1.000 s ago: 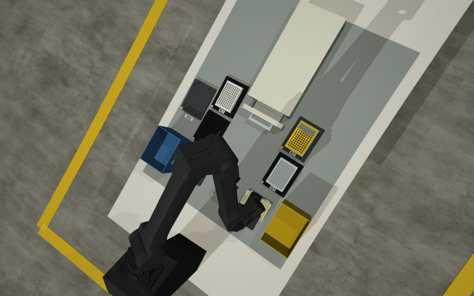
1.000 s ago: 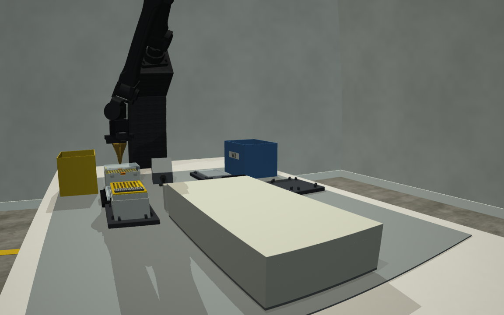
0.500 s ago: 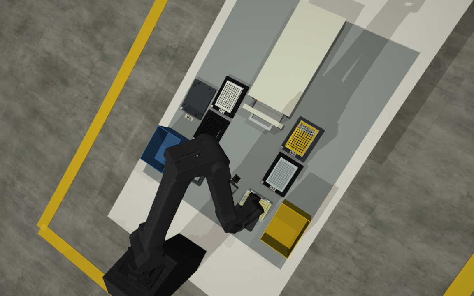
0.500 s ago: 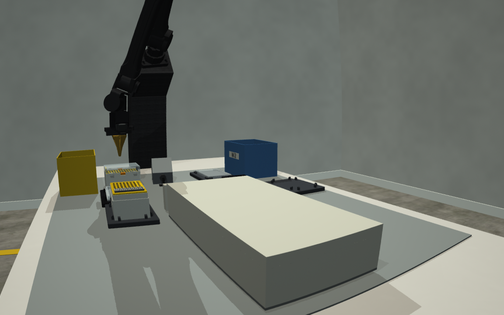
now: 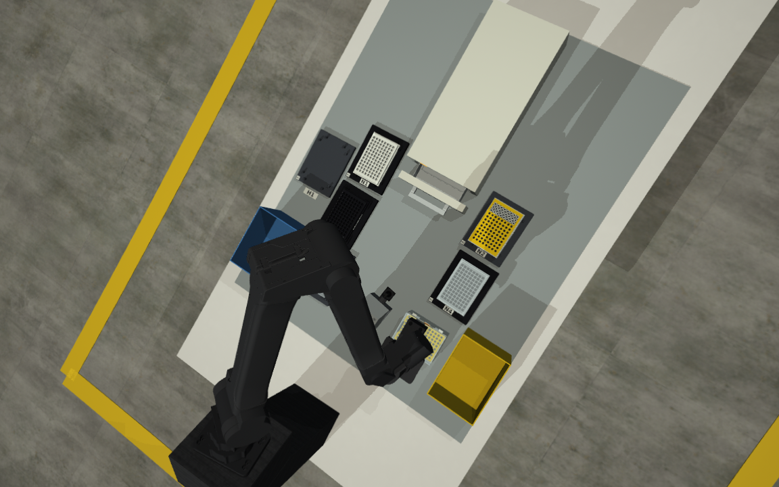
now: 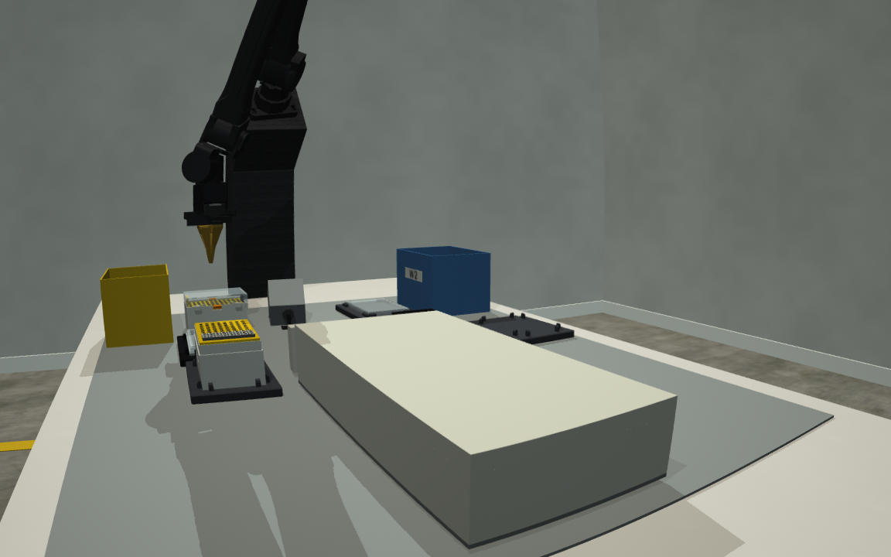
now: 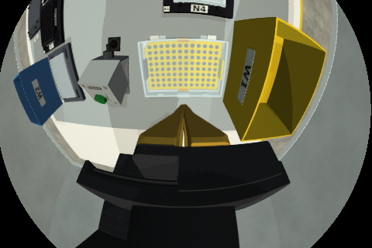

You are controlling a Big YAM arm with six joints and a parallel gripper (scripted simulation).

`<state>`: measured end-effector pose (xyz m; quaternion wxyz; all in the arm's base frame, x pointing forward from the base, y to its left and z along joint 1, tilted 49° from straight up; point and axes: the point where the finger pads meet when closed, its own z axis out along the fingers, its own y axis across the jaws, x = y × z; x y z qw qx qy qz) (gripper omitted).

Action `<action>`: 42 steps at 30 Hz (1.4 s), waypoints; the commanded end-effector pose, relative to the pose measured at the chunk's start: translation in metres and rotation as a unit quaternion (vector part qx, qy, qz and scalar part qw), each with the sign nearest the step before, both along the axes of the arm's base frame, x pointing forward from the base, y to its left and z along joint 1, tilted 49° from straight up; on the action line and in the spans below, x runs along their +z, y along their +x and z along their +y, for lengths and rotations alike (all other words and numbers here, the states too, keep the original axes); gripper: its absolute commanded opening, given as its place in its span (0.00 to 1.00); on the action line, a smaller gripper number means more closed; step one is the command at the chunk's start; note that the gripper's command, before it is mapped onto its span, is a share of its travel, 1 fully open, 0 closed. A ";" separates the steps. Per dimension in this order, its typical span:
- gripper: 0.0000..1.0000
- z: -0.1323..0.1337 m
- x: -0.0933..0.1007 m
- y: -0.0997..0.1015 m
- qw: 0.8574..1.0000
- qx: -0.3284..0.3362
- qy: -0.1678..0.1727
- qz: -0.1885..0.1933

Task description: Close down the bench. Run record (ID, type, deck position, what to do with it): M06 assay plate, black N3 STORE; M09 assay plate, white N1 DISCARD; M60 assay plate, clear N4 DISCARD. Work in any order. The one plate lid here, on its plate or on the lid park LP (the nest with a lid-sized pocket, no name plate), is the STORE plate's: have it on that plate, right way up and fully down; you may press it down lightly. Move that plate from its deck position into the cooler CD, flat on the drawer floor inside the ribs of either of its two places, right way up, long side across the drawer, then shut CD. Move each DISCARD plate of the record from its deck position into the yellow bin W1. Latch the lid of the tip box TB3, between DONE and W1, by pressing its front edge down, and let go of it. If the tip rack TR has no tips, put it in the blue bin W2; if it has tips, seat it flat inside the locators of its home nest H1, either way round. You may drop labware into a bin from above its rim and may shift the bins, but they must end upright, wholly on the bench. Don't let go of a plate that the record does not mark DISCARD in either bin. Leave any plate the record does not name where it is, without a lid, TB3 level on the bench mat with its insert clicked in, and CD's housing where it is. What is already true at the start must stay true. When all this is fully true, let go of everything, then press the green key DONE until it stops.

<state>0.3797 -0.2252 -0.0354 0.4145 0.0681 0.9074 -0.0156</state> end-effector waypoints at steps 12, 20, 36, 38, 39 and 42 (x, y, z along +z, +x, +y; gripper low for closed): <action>0.00 0.005 0.012 -0.023 1.000 0.005 0.001 0.008; 0.00 0.004 0.016 -0.025 1.000 0.001 0.000 0.004; 0.30 0.012 0.040 0.000 0.993 0.076 -0.085 0.006; 0.30 0.015 0.046 0.006 0.989 0.097 -0.110 0.009; 0.30 0.016 0.048 0.009 0.986 0.108 -0.123 0.010; 0.30 0.020 0.056 0.017 0.977 0.140 -0.160 0.014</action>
